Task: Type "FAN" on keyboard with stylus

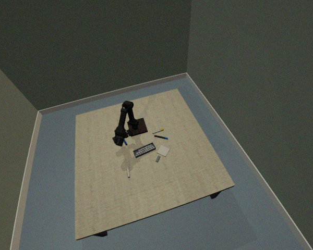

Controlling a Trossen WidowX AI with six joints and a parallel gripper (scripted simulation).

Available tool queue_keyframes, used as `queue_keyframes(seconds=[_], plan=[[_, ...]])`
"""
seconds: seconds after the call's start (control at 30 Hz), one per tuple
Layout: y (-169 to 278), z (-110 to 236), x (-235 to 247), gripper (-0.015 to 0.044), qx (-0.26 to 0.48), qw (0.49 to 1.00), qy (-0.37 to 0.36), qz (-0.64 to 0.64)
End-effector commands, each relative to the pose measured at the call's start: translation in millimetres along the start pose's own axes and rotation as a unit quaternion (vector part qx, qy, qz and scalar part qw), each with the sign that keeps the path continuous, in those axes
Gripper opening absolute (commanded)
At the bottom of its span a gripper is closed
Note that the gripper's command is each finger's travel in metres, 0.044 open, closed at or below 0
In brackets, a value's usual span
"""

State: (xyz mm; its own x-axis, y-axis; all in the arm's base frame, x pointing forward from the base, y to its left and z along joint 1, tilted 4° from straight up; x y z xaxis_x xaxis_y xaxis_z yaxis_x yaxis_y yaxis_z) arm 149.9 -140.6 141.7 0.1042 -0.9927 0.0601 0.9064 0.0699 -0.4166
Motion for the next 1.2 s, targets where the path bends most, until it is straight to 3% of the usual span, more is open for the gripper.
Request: queue_keyframes(seconds=[0.0,1.17], plan=[[2.0,-3.9,-0.1,0.0150,-0.005,1.000,0.000,-0.002],[12.5,-22.4,-2.1,0.0150,-0.005,1.000,0.000,-0.002]])
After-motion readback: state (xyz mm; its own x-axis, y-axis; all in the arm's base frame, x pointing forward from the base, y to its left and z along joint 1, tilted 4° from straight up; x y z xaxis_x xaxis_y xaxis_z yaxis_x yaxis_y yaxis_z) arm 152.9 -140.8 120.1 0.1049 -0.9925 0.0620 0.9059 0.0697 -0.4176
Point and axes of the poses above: the point midway between the two fingers, 35 mm back from their tips, its own z axis back along the fingers, its own x axis across the jaws, y = z × x, the point moved 8 cm from there along z, back along the fingers, and after that the axes turned 7 degrees about -z, right-handed, at the moved point
